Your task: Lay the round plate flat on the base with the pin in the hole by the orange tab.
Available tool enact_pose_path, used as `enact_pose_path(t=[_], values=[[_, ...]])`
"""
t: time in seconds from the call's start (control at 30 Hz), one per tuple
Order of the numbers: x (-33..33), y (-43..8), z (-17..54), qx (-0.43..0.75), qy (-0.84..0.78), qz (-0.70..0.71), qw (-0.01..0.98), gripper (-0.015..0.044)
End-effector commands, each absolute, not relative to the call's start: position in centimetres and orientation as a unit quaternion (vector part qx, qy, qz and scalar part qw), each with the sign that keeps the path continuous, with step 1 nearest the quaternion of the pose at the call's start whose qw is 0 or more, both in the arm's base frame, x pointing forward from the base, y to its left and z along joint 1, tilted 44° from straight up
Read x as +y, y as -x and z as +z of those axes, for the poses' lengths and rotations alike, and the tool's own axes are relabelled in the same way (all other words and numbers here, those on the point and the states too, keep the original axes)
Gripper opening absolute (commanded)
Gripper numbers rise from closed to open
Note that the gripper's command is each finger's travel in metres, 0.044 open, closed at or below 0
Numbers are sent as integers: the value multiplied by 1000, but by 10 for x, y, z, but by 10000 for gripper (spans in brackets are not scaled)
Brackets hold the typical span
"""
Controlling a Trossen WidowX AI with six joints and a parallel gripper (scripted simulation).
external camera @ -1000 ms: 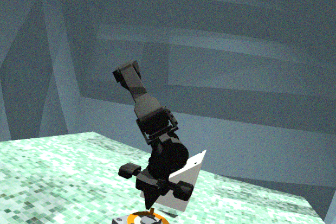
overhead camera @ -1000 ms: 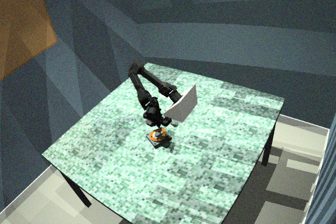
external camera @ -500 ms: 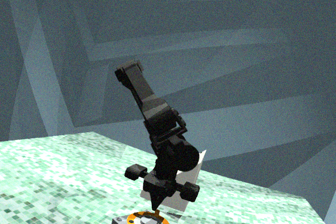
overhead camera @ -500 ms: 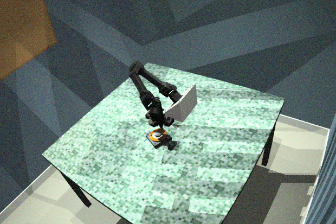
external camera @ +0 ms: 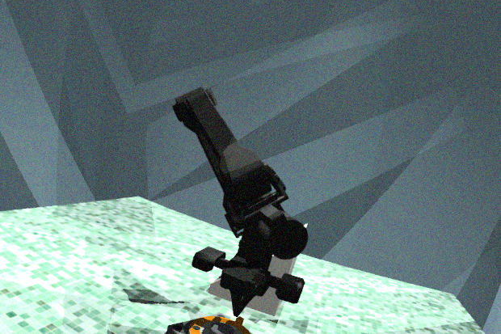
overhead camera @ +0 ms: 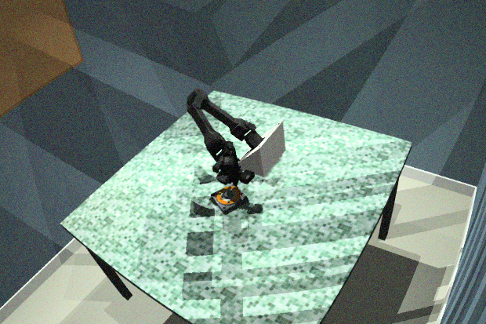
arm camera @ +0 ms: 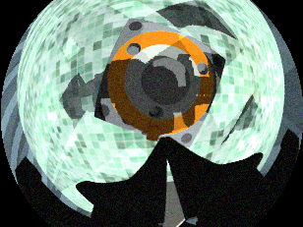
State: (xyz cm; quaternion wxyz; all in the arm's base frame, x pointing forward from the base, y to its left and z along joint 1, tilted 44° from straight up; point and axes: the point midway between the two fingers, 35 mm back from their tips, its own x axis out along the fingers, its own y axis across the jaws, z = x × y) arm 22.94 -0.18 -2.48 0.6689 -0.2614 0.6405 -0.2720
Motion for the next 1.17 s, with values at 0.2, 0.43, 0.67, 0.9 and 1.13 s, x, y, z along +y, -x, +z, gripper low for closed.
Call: enact_pose_path(t=[0.2, 0.43, 0.67, 0.9, 1.13], values=[[9, -231, -20, 641, 258, -271, 670, 0], [29, -227, 3, 642, 258, -271, 670, 0], [24, -228, -3, 641, 262, -270, 669, 0], [24, -228, -3, 641, 262, -270, 669, 0], [24, -228, -3, 641, 262, -270, 669, 0]])
